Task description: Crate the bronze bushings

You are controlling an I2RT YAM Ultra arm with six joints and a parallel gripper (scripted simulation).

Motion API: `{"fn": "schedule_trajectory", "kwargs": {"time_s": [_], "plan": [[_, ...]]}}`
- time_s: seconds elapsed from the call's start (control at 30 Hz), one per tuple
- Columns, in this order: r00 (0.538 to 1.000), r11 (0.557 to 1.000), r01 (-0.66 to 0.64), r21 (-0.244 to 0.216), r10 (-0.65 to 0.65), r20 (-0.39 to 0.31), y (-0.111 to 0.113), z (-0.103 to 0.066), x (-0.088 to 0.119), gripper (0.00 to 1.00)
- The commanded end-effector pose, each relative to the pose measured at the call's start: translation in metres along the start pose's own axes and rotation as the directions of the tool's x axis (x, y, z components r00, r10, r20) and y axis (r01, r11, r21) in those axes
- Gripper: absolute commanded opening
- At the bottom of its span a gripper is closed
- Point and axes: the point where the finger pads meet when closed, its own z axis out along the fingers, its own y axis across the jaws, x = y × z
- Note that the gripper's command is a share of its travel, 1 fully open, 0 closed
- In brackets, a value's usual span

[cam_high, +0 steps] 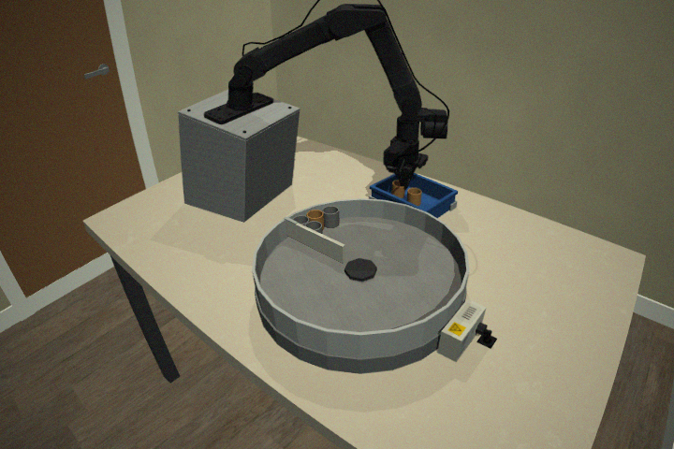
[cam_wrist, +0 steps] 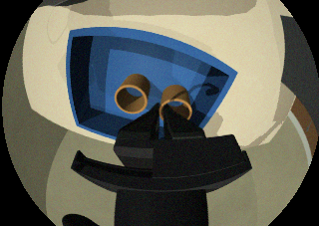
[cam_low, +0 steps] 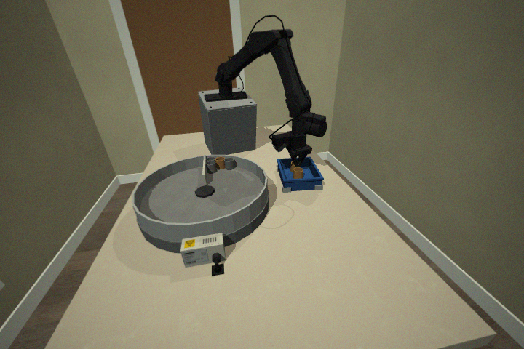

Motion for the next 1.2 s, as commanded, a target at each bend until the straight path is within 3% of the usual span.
{"fn": "schedule_trajectory", "kwargs": {"time_s": [0.0, 0.03, 1.17], "plan": [[1.0, 1.0, 0.0, -0.031, -0.001, -0.009, 0.0147, -0.0096, 0.0038, 0.0], [1.0, 0.999, -0.001, -0.049, 0.001, -0.016, 0.0205, -0.0168, 0.0057, 0.0], [1.0, 0.999, -0.001, -0.047, 0.0, -0.015, 0.0199, -0.0153, 0.0055, 0.0]]}}
